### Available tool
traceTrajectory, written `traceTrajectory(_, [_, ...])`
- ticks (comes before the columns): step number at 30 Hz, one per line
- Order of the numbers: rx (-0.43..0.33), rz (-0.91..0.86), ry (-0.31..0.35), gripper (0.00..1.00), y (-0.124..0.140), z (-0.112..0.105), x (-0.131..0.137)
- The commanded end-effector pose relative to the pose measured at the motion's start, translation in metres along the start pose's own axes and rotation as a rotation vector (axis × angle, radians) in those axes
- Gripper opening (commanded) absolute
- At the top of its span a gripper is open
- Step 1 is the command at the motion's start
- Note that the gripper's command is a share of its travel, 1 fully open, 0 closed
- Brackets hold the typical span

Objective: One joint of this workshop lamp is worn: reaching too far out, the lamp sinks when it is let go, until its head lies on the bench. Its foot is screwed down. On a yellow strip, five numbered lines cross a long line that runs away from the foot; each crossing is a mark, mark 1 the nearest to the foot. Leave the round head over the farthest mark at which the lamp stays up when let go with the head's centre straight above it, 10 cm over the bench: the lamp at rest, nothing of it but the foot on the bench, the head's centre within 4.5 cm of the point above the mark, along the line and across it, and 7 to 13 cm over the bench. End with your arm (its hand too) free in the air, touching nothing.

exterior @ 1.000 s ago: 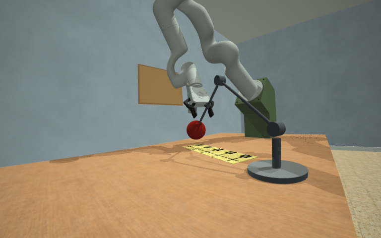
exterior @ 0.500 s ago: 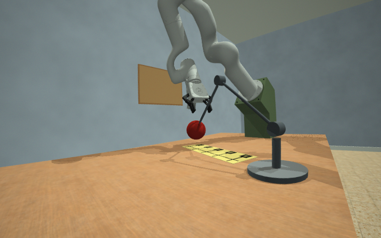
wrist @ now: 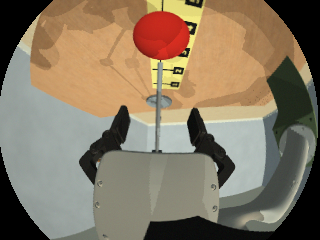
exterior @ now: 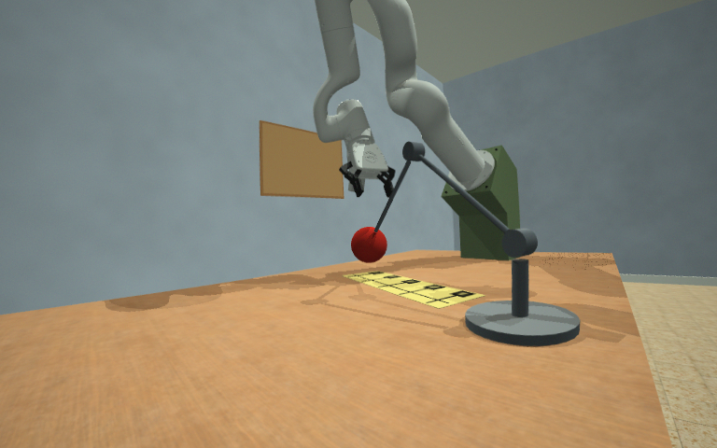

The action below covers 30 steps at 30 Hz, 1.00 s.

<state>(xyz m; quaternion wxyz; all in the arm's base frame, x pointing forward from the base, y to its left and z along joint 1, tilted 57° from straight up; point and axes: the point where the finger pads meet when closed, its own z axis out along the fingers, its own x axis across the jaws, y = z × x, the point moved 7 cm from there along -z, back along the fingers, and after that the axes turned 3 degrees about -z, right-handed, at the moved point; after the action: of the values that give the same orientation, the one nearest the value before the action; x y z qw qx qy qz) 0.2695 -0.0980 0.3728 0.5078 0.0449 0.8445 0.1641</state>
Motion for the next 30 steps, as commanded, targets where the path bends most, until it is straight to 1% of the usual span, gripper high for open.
traceTrajectory(1, [-0.003,0.000,0.000,1.00,0.000,-0.024,-0.001])
traceTrajectory(5, [-0.001,-0.001,-0.001,1.00,0.000,-0.036,0.000])
traceTrajectory(7, [-0.001,-0.001,-0.001,1.00,0.000,-0.036,0.000])
traceTrajectory(22, [0.003,-0.001,-0.001,1.00,0.001,-0.056,-0.002])
traceTrajectory(30, [0.003,-0.001,-0.001,1.00,0.001,-0.054,-0.002])
